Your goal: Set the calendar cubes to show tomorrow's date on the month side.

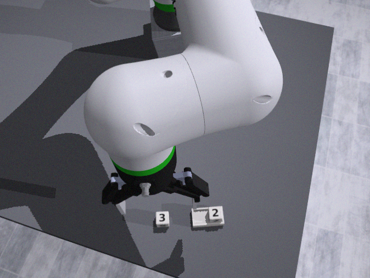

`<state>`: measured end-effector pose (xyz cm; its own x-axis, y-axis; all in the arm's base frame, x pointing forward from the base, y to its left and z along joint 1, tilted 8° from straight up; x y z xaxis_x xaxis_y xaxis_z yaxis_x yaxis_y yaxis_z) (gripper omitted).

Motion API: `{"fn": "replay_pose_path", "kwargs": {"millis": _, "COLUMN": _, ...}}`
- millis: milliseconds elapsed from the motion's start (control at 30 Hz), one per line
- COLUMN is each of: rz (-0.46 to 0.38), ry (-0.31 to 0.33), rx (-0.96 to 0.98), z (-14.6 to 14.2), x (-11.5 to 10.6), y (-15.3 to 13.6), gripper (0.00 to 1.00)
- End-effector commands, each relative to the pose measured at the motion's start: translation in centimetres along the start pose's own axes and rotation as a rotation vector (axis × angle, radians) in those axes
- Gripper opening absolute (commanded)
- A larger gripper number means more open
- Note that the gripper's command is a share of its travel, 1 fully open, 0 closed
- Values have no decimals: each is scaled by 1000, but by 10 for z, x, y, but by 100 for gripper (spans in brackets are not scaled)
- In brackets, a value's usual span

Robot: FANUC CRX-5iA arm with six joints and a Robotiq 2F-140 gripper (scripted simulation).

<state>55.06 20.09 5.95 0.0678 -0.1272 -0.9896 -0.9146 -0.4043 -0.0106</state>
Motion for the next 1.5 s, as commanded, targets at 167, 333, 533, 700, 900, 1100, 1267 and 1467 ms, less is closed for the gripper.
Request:
{"fn": "replay_pose_path", "kwargs": {"millis": 167, "rz": 0, "ry": 0, "rx": 226, "z": 0, "x": 1, "y": 0, "gripper": 100}}
{"fn": "replay_pose_path", "kwargs": {"millis": 333, "rz": 0, "ry": 0, "rx": 352, "z": 0, "x": 2, "y": 0, "gripper": 100}}
{"fn": "replay_pose_path", "kwargs": {"millis": 533, "rz": 0, "ry": 0, "rx": 539, "z": 0, "x": 3, "y": 0, "gripper": 100}}
{"fn": "replay_pose_path", "kwargs": {"millis": 700, "rz": 0, "ry": 0, "rx": 681, "z": 0, "x": 4, "y": 0, "gripper": 100}}
{"fn": "replay_pose_path", "kwargs": {"millis": 900, "rz": 0, "ry": 0, "rx": 835, "z": 0, "x": 5, "y": 0, "gripper": 100}}
{"fn": "replay_pose_path", "kwargs": {"millis": 1100, "rz": 0, "ry": 0, "rx": 1025, "z": 0, "x": 6, "y": 0, "gripper": 100}}
{"fn": "replay_pose_path", "kwargs": {"millis": 1267, "rz": 0, "ry": 0, "rx": 1174, "z": 0, "x": 7, "y": 0, "gripper": 100}}
{"fn": "replay_pose_path", "kwargs": {"millis": 1467, "rz": 0, "ry": 0, "rx": 1320, "z": 0, "x": 8, "y": 0, "gripper": 100}}
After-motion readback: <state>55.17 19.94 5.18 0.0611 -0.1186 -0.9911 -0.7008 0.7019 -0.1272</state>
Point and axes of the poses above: the point where the finger pads meet when closed, its own x axis out along the fingers, its own z axis across the jaws, y = z × x, the point moved 2 cm from there along -x, back along the fingers, and after that the axes turned 3 degrees about x, right-handed, at the moved point
